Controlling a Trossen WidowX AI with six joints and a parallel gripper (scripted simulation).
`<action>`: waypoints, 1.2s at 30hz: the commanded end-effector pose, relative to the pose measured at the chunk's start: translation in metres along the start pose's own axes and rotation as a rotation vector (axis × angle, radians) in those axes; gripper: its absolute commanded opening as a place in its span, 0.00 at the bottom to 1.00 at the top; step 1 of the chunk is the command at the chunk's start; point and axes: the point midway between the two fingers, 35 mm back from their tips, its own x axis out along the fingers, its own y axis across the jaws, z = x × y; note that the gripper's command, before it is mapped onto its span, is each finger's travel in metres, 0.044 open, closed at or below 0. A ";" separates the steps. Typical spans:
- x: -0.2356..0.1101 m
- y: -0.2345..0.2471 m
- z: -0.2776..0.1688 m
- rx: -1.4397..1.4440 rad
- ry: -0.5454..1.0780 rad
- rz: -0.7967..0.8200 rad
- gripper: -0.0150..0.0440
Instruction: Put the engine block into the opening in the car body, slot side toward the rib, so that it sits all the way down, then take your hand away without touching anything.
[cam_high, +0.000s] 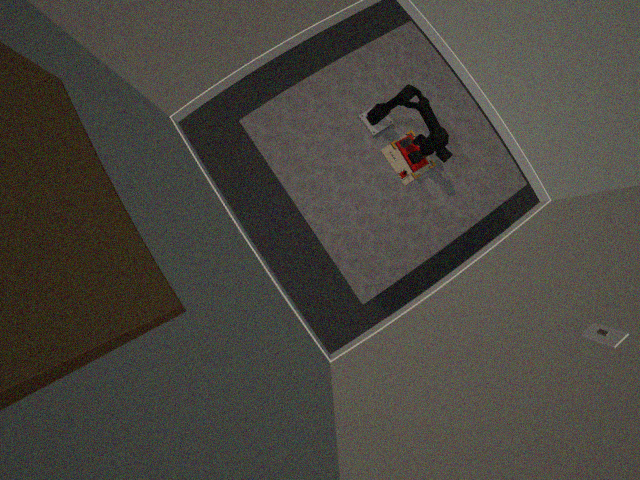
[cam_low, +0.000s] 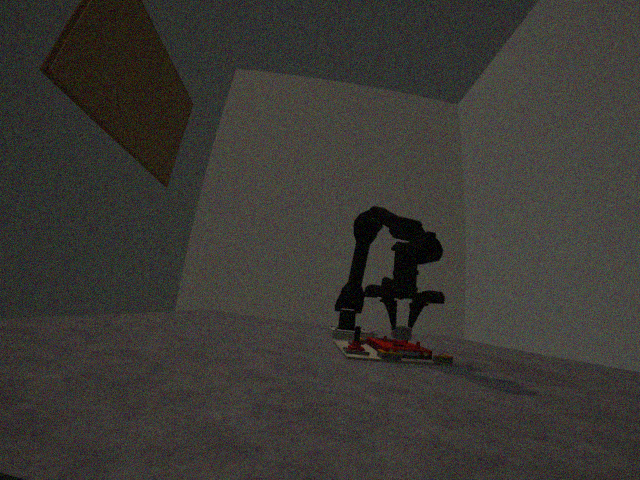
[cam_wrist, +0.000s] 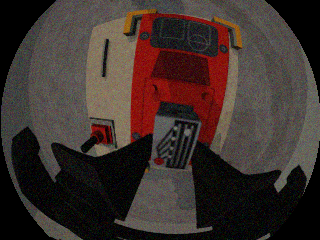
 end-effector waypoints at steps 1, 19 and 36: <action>0.001 0.000 0.000 -0.017 0.000 -0.003 0.52; 0.005 0.000 0.000 -0.010 0.000 -0.003 0.52; 0.009 -0.001 0.000 -0.006 0.000 -0.003 0.52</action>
